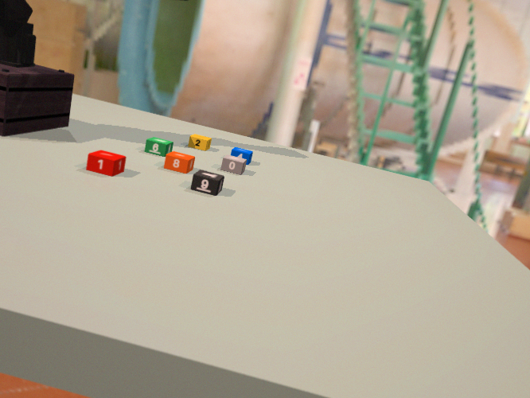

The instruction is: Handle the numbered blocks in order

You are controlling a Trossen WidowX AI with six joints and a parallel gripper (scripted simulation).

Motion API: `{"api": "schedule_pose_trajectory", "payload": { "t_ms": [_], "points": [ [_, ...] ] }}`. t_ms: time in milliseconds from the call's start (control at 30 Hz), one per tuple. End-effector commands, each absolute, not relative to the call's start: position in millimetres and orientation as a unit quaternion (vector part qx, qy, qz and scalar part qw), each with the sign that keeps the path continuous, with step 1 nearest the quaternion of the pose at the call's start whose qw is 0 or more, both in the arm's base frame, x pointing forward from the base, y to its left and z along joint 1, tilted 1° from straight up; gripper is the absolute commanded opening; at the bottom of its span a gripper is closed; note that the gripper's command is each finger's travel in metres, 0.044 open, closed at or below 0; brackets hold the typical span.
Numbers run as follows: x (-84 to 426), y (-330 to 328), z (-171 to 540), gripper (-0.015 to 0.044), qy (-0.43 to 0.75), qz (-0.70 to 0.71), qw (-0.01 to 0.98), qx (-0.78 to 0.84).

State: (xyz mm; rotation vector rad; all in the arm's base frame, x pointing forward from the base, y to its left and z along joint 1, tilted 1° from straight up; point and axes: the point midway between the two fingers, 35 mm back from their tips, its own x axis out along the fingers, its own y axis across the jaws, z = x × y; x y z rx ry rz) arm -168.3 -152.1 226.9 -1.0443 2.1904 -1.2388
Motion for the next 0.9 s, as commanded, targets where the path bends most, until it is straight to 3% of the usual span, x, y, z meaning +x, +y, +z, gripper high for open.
{"api": "schedule_pose_trajectory", "payload": {
  "t_ms": [0, 500, 867],
  "points": [
    [-168, -154, 227, 0.04, 0.784, -0.447, 0.212, -0.375],
    [-65, -255, 181, 0.04, 0.59, -0.437, 0.624, -0.267],
    [60, -269, 139, 0.04, 0.559, -0.276, 0.776, -0.092]
  ]
}}
